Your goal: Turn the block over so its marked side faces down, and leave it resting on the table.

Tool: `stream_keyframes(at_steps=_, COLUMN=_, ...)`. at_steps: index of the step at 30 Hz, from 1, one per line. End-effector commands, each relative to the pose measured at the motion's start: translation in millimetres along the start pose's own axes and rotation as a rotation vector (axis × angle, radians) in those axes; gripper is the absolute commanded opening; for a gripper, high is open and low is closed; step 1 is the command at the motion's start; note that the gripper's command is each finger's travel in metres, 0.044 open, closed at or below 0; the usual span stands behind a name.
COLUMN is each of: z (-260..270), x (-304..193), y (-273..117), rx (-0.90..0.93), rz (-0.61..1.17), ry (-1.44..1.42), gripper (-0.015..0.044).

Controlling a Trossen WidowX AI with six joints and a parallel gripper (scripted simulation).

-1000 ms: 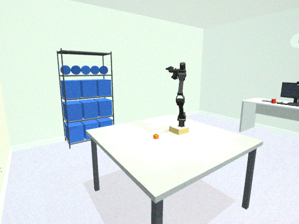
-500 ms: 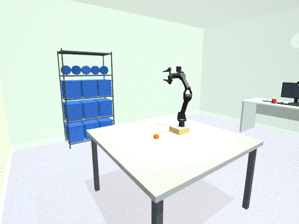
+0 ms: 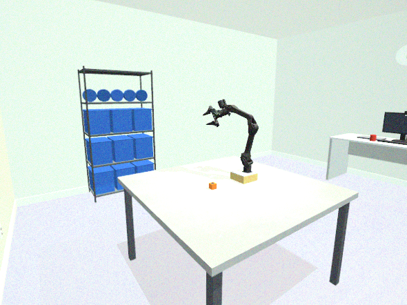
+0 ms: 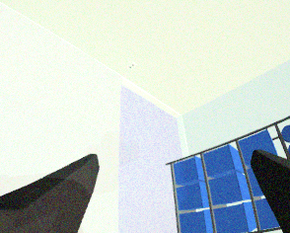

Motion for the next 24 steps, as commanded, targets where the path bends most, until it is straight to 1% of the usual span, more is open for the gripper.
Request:
stream_keyframes(at_steps=1, z=33, x=12, y=57, rx=0.194, rz=-0.012, ry=0.188, gripper=0.044)
stream_keyframes(at_steps=8, z=98, x=56, y=123, rx=0.483, rz=0.017, ry=0.343, gripper=0.044)
stream_keyframes(at_steps=13, z=156, x=92, y=156, rx=0.679, rz=0.114, ry=0.419, gripper=0.044)
stream_keyframes(at_steps=19, z=235, x=133, y=175, rx=0.855, rz=0.315, ry=0.463, gripper=0.044)
stream_keyframes(at_steps=24, z=306, x=166, y=173, rx=0.939, rz=0.513, ry=0.438, gripper=0.044)
Point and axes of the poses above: the point midway between the two fingers, 35 mm back from their tips, its own y axis out along the fingers, its own z axis across the jaws, x = y × z, the point moved 7 cm from there along -y, back along the fingers, and after that the axes turned 6 degrees about -y, right-handed, at the moved point
